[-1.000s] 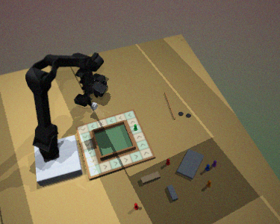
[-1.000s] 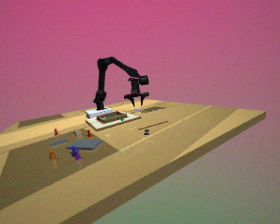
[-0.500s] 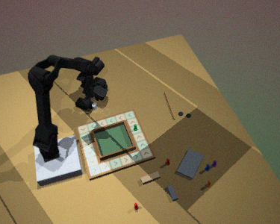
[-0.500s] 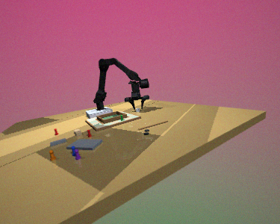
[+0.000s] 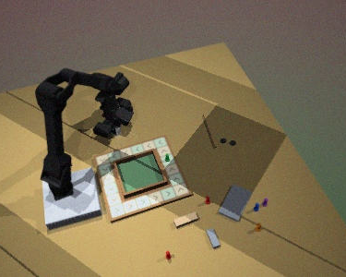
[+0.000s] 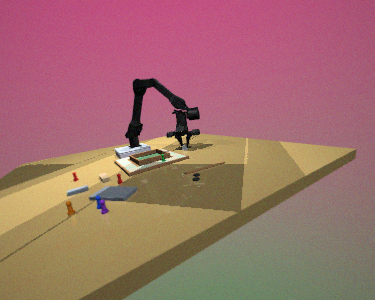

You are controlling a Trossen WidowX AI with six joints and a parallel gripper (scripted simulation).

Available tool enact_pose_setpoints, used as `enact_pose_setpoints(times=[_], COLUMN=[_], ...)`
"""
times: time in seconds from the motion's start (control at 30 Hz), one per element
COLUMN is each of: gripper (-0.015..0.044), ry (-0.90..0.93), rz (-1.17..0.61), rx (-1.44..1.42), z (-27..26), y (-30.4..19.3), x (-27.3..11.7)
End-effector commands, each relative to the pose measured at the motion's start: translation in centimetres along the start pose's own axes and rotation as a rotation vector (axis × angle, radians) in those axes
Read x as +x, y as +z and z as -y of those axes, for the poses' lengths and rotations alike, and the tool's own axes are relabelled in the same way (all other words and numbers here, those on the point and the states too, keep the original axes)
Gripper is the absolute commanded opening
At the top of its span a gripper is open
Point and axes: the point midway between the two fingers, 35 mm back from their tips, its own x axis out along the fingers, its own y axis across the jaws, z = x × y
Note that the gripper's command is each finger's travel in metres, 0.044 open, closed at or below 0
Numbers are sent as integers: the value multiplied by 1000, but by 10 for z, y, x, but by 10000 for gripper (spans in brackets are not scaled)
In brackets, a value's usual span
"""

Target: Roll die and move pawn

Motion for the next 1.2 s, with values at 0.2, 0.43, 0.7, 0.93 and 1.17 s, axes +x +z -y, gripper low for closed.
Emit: enact_pose_setpoints(times=[0.2, 0.43, 0.7, 0.93, 1.17], gripper=[0, 0, 0, 0, 0], ry=[-4, -3, -4, -5, -5], rz=[-4, -4, -6, -6, -3], rx=[-1, -3, 5, -5, -115], z=[0, -1, 7, 11, 20], y=[-1, -1, -3, 1, 37], x=[-7, -55, -111, -120, -114])
